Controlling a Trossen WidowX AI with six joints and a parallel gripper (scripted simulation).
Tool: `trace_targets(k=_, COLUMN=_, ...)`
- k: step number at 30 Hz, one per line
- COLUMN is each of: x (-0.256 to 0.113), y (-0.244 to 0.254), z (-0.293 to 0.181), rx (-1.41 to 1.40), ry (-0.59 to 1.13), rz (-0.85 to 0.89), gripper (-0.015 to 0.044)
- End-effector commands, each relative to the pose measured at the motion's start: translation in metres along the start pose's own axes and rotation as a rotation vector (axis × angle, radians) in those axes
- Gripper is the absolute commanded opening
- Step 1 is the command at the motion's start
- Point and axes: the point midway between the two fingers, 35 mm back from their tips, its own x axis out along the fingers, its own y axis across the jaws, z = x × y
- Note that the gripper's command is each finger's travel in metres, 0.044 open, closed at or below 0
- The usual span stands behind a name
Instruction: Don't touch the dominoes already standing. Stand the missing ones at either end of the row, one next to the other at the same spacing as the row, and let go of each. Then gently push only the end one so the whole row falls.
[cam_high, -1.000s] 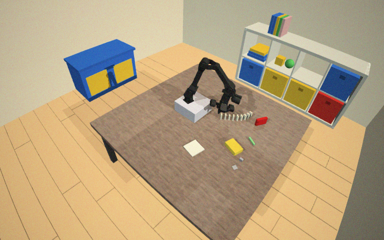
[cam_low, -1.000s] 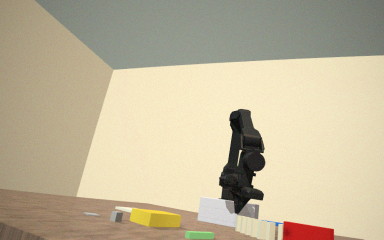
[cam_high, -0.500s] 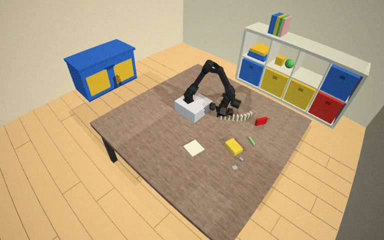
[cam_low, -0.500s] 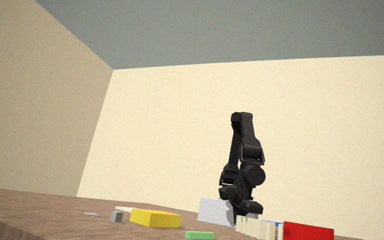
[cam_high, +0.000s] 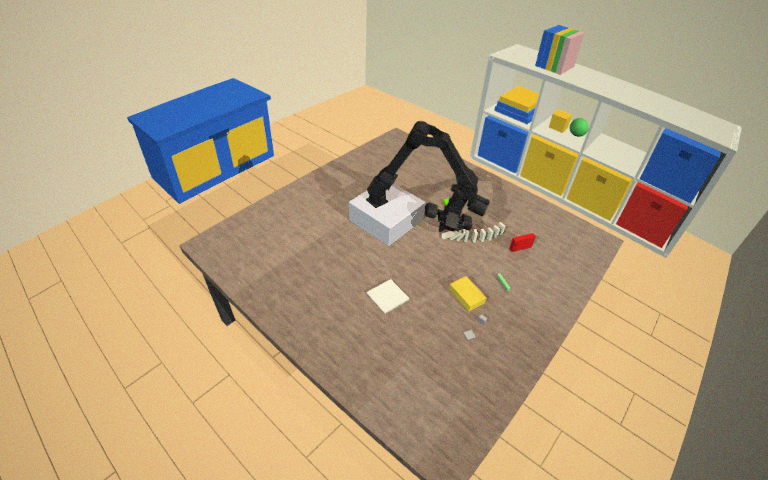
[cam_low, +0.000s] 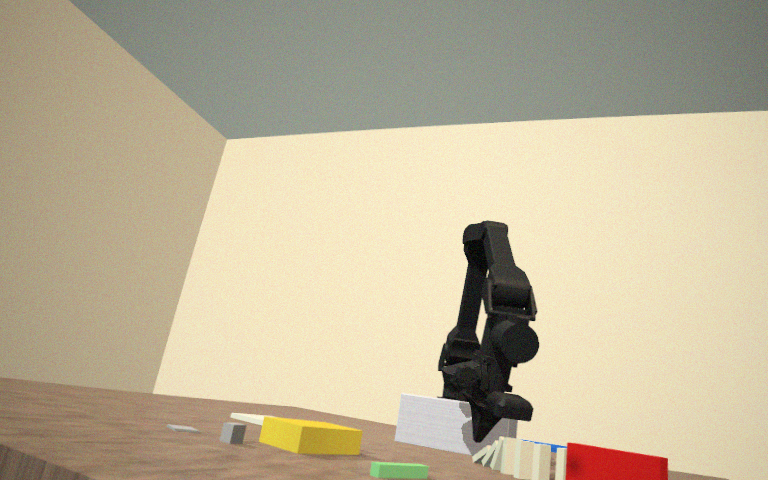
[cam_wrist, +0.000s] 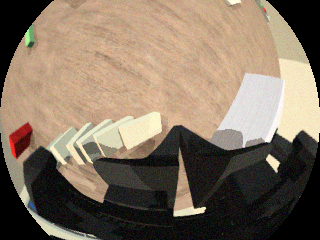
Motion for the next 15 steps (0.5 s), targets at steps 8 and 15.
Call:
trace_targets(k=8, x=-0.052, y=0.016, z=-0.001, rx=-0.003, ry=-0.013, rz=0.028, gripper=0.0000)
trace_targets(k=15, x=-0.052, y=0.016, z=-0.001, rx=-0.003, ry=-0.013, rz=0.028, gripper=0.0000)
